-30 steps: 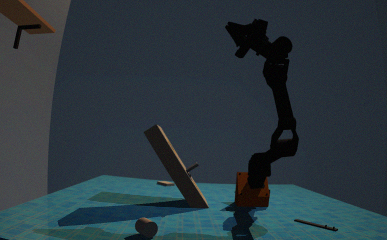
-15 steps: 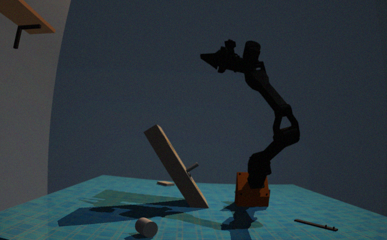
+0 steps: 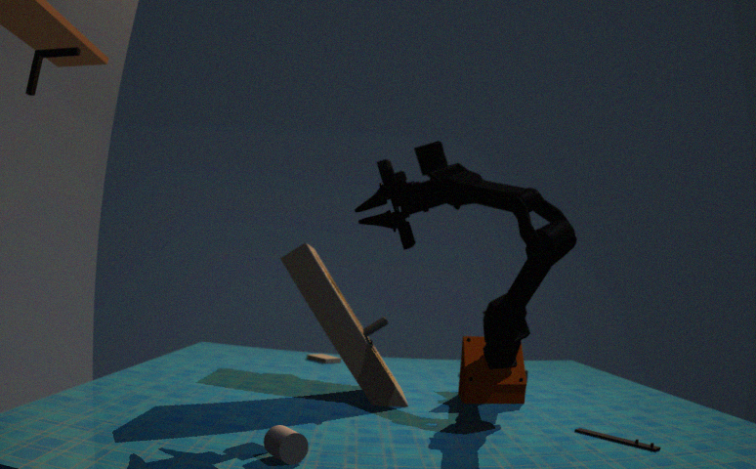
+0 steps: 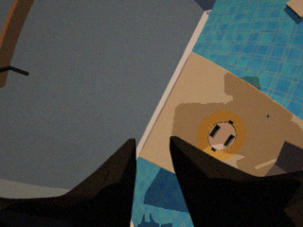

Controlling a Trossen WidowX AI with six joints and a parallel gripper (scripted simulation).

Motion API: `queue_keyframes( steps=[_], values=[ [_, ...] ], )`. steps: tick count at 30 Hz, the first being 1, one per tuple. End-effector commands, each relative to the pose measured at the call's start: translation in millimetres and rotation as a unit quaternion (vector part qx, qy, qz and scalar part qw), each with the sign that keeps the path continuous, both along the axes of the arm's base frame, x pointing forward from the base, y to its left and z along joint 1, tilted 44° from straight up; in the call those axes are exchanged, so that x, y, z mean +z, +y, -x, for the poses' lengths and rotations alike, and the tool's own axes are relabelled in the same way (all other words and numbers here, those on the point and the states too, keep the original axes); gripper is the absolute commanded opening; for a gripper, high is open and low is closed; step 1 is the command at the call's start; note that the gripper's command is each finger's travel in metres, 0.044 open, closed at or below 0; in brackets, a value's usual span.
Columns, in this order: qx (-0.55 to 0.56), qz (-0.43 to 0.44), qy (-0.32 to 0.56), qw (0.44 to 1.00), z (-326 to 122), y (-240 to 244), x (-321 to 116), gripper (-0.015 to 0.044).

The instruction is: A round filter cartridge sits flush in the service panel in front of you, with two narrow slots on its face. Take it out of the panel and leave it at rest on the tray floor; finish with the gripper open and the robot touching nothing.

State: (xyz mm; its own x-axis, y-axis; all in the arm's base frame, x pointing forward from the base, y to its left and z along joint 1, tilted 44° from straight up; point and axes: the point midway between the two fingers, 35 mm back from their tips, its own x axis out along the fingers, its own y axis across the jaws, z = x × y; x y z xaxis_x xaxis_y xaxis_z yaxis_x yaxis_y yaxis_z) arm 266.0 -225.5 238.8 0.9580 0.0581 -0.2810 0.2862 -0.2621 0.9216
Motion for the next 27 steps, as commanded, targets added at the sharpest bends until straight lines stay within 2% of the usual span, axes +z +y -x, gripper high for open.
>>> queue_keyframes(
  steps=[1, 3, 5, 27],
  values=[
    [0.02, -0.203, 0.071, 0.976, -4.6, 40.2, -63.4, 0.0113],
    [0.023, -0.27, 0.099, 0.957, -3.5, 55.7, -82.7, 0.0113],
    [0.024, -0.288, 0.106, 0.951, -3.0, 60.0, -87.6, 0.0113],
    [0.024, -0.287, 0.109, 0.951, -13.3, 62.3, -93.0, 0.0113]
  ],
)
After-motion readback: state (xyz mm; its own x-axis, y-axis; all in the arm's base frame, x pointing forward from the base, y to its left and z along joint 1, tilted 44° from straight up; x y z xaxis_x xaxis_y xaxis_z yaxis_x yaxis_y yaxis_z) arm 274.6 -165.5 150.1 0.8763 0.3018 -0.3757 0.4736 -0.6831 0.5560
